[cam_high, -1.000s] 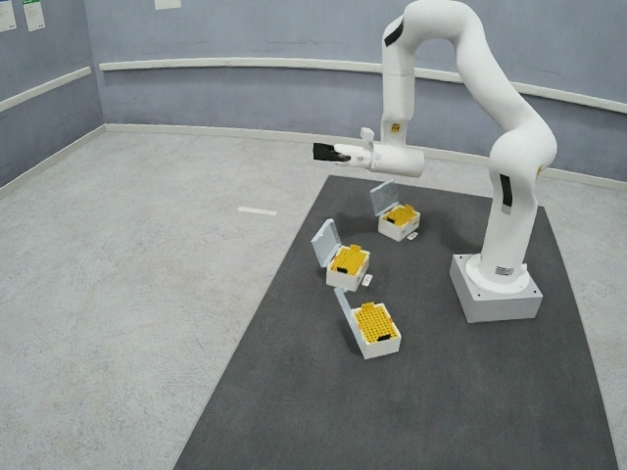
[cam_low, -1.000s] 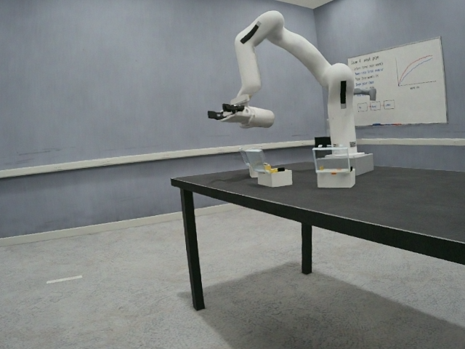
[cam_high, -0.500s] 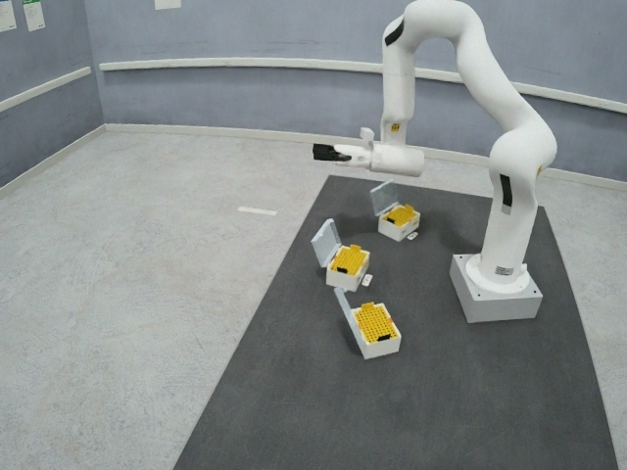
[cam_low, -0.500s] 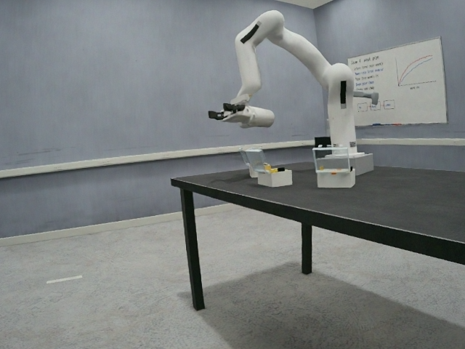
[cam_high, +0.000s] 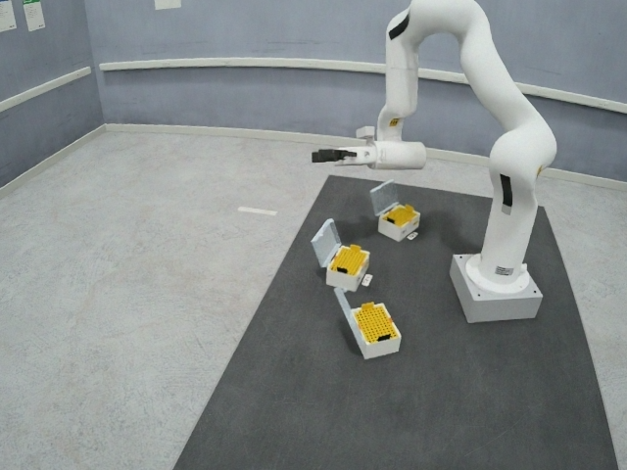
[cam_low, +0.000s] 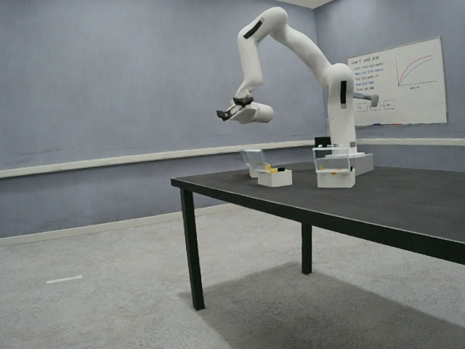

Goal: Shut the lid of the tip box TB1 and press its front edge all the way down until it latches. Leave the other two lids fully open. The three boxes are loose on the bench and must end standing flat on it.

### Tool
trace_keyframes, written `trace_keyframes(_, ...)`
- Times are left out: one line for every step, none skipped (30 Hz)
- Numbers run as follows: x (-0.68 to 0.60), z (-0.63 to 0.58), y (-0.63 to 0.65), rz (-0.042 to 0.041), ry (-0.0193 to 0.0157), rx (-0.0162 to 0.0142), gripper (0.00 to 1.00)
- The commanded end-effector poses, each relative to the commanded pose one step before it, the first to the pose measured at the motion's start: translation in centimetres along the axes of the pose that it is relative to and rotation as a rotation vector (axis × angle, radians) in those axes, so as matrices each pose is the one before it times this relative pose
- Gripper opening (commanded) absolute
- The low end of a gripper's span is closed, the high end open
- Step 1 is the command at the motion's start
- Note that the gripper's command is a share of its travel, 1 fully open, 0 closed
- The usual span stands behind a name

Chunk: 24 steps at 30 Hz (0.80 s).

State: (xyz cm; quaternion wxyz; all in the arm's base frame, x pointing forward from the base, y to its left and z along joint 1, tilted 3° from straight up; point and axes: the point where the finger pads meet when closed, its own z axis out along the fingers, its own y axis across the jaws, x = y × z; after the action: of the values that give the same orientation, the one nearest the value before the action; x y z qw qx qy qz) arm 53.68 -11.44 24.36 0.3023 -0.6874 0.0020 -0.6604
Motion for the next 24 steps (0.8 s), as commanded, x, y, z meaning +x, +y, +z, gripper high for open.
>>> trace_keyframes(-0.595,0.010,-1.767,0.10108,-0.05484,0.05792,1.00)
trace_keyframes(-0.233,0.010,-0.443,0.02629,-0.01523,0.01373,1.00)
trace_keyframes(-0.186,0.016,-0.331,0.00759,-0.00438,0.00396,1.00)
trace_keyframes(0.000,0.000,0.001,0.00000,0.00001,0.00000,1.00)
trace_keyframes(-0.255,-0.011,-0.430,0.02606,-0.01674,0.01234,1.00)
trace_keyframes(-0.266,-0.002,-0.424,0.02606,-0.01674,0.01234,1.00)
trace_keyframes(-0.277,0.008,-0.417,0.02606,-0.01674,0.01234,1.00)
trace_keyframes(-0.110,0.007,-0.156,0.00216,-0.00138,0.00102,1.00)
trace_keyframes(0.000,0.000,0.001,0.00000,0.00001,0.00000,1.00)
trace_keyframes(-0.295,-0.012,-0.403,0.02584,-0.01806,0.01084,1.00)
trace_keyframes(-0.306,-0.003,-0.396,0.02584,-0.01806,0.01084,1.00)
trace_keyframes(-0.316,0.007,-0.388,0.02585,-0.01806,0.01084,1.00)
trace_keyframes(-0.124,0.007,-0.144,0.00110,-0.00076,0.00046,1.00)
trace_keyframes(0.000,0.000,0.000,0.00000,0.00000,0.00000,1.00)
trace_keyframes(0.000,0.000,0.000,0.00000,0.00000,0.00000,1.00)
trace_keyframes(-0.333,-0.013,-0.371,0.02563,-0.01923,0.00921,1.00)
trace_keyframes(-0.343,-0.003,-0.364,0.02563,-0.01924,0.00920,1.00)
trace_keyframes(-0.352,0.007,-0.356,0.02563,-0.01924,0.00920,1.00)
trace_keyframes(-0.135,0.006,-0.129,0.00006,-0.00003,0.00002,1.00)
trace_keyframes(-0.368,-0.014,-0.339,0.02541,-0.02027,0.00742,1.00)
trace_keyframes(-0.377,-0.004,-0.329,0.02541,-0.02027,0.00742,1.00)
trace_keyframes(-0.385,0.006,-0.320,0.02445,-0.01950,0.00714,1.00)
trace_keyframes(-0.143,0.006,-0.112,0.00000,0.00001,0.00000,1.00)
trace_keyframes(0.000,0.000,0.001,0.00000,0.00000,0.00000,1.00)
